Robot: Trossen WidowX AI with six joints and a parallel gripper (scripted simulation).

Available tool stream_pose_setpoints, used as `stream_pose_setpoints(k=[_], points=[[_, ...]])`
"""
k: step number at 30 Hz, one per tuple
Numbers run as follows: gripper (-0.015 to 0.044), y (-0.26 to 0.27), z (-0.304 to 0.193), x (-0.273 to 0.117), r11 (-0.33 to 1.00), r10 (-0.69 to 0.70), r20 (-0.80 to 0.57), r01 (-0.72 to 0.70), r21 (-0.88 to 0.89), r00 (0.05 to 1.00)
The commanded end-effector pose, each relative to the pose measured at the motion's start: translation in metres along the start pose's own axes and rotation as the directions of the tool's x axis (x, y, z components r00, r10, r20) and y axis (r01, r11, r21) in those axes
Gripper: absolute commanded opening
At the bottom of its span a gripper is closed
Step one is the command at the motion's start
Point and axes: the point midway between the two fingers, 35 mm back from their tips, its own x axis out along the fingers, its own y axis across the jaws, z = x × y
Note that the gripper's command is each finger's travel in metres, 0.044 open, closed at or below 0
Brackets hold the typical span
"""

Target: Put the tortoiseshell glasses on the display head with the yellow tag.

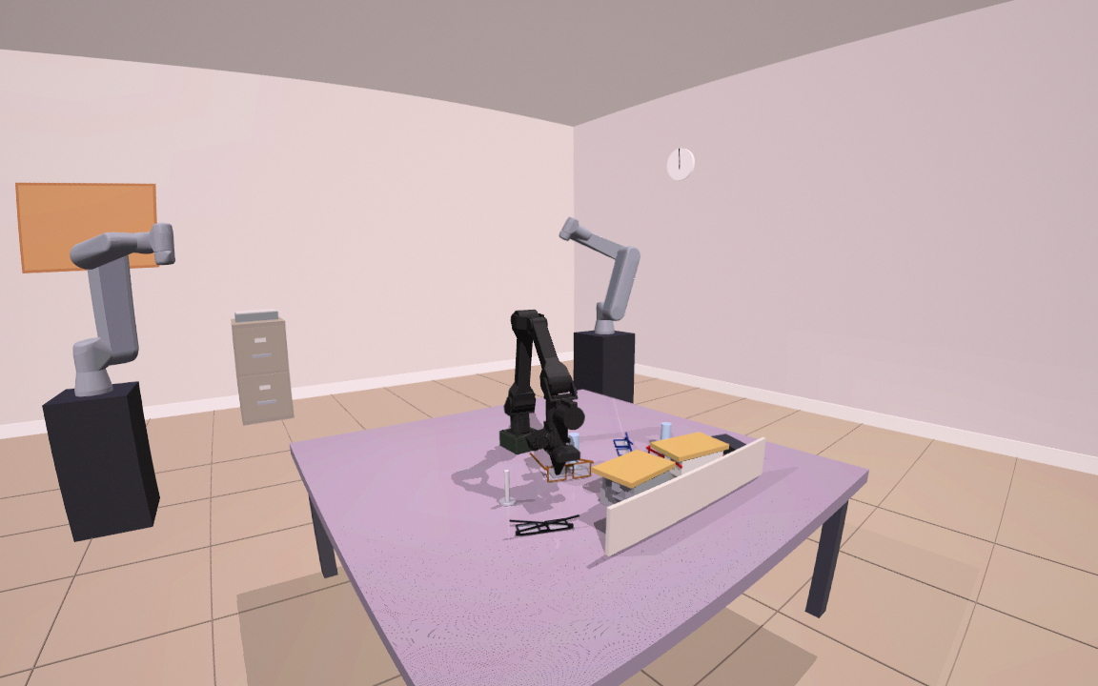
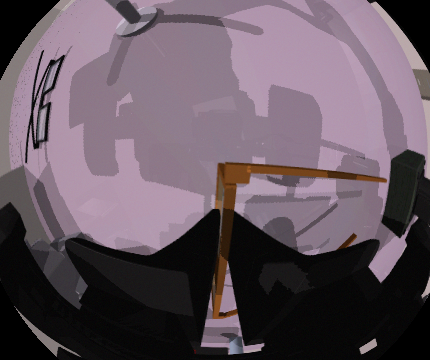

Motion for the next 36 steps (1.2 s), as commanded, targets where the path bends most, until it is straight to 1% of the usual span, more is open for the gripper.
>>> stream_pose_setpoints(k=[1, 5, 8, 20, 24, 30, 36], points=[[0.0000, 0.000, 0.000, 0.000, 1.000, 0.000, 0.000, 0.000, 0.000, 1.000], [0.0000, 0.000, 0.000, -0.001, 1.000, 0.000, 0.000, 0.000, 0.000, 1.000], [0.0000, 0.002, 0.000, -0.010, 1.000, -0.001, 0.001, 0.001, 0.000, 1.000], [0.0000, 0.005, 0.000, -0.080, 1.000, -0.005, 0.004, 0.005, 0.003, 1.000], [0.0000, 0.005, 0.000, -0.098, 1.000, -0.006, 0.005, 0.006, 0.003, 1.000], [0.0000, 0.007, 0.003, -0.101, 1.000, -0.006, 0.006, 0.006, 0.024, 1.000], [0.0000, 0.024, 0.028, -0.104, 0.986, -0.004, 0.008, 0.002, 0.167, 1.000]])
